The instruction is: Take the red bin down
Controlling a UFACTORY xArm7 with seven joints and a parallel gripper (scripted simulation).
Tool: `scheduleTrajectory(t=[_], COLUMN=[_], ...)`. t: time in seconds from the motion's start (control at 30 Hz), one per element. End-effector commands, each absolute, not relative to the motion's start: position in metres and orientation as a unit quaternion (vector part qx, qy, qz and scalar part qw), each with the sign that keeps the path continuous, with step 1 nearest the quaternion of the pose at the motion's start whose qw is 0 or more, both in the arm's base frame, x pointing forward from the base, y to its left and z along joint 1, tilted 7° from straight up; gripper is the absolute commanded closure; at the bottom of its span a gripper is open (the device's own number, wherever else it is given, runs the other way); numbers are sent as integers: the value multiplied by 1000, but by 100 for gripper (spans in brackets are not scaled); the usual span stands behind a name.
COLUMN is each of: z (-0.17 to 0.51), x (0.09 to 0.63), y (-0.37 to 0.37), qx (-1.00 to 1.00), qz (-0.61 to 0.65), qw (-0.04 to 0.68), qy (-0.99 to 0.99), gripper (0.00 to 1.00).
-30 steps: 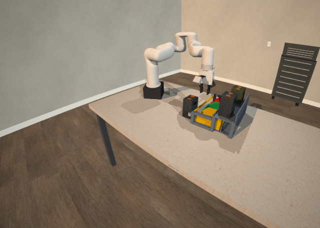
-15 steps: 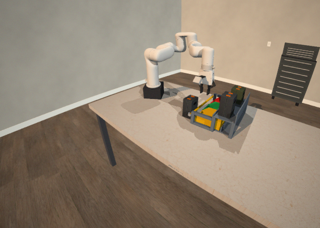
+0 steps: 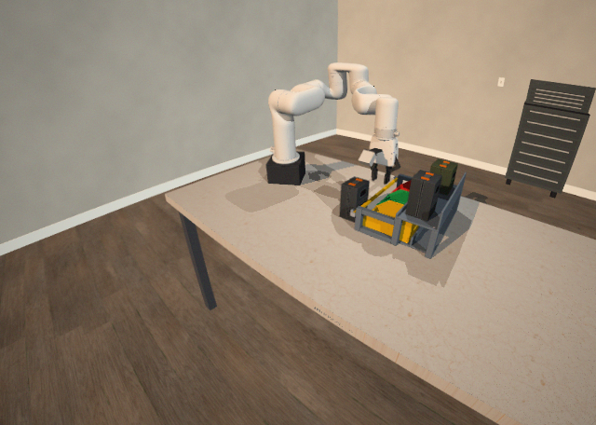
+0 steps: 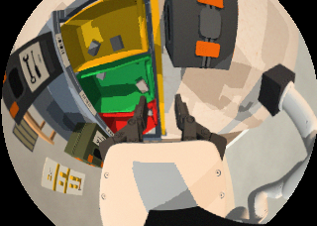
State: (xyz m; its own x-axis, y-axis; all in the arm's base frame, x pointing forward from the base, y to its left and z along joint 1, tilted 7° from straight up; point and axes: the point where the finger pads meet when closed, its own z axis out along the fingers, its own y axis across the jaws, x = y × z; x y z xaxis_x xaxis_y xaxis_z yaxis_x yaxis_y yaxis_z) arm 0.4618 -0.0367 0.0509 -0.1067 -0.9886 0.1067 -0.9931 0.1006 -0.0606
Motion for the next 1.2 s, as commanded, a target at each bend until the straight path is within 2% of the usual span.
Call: scheduleTrajectory(t=[0.0,0.1,1.17], z=[35,8,14], x=[464,465,465], y=[-39,-42,-41], qx=[668,668,668], qz=[60,60,60], qw=[18,18,18], qy=[-741,-741,-742], gripper=[53,53,53])
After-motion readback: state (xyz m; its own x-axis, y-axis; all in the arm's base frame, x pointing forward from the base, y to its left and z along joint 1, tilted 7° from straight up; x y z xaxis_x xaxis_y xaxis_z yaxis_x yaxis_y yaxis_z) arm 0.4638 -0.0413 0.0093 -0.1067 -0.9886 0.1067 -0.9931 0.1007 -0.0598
